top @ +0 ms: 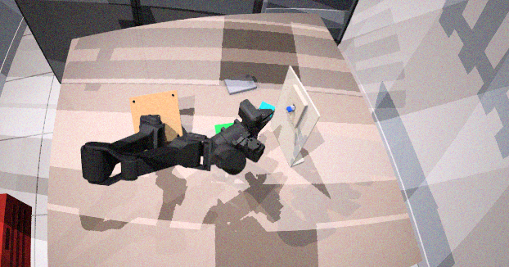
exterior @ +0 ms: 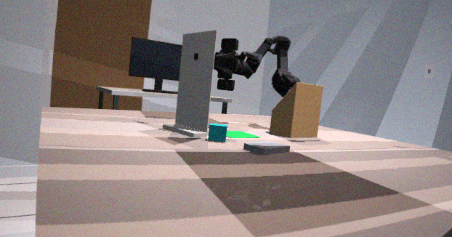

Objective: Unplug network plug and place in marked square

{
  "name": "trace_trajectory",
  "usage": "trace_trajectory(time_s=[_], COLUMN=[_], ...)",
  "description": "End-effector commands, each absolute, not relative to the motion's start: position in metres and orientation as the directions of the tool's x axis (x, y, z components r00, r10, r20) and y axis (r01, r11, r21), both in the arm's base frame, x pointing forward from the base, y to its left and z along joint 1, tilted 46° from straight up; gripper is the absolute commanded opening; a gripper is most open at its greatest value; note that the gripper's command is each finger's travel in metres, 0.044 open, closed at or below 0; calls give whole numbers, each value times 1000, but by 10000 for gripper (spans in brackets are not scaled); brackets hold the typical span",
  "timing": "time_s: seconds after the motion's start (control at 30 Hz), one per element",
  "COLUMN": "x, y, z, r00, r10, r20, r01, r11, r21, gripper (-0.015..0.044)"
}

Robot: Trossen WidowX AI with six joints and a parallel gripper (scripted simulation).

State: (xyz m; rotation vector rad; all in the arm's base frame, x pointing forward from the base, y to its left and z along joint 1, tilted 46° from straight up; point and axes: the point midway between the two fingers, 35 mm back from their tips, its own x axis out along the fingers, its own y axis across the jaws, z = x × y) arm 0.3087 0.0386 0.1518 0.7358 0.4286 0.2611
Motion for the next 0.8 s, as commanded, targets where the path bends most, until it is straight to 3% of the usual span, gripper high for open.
trace_trajectory(time_s=[0.0, 0.77], x=[314, 338], y=[39, 44], z=[155, 155], r00=[885, 885], r10=[374, 374], r20=[-277, -276], r01=[-84, -85], r11=[713, 713], r21=[696, 696], gripper=[156, 156])
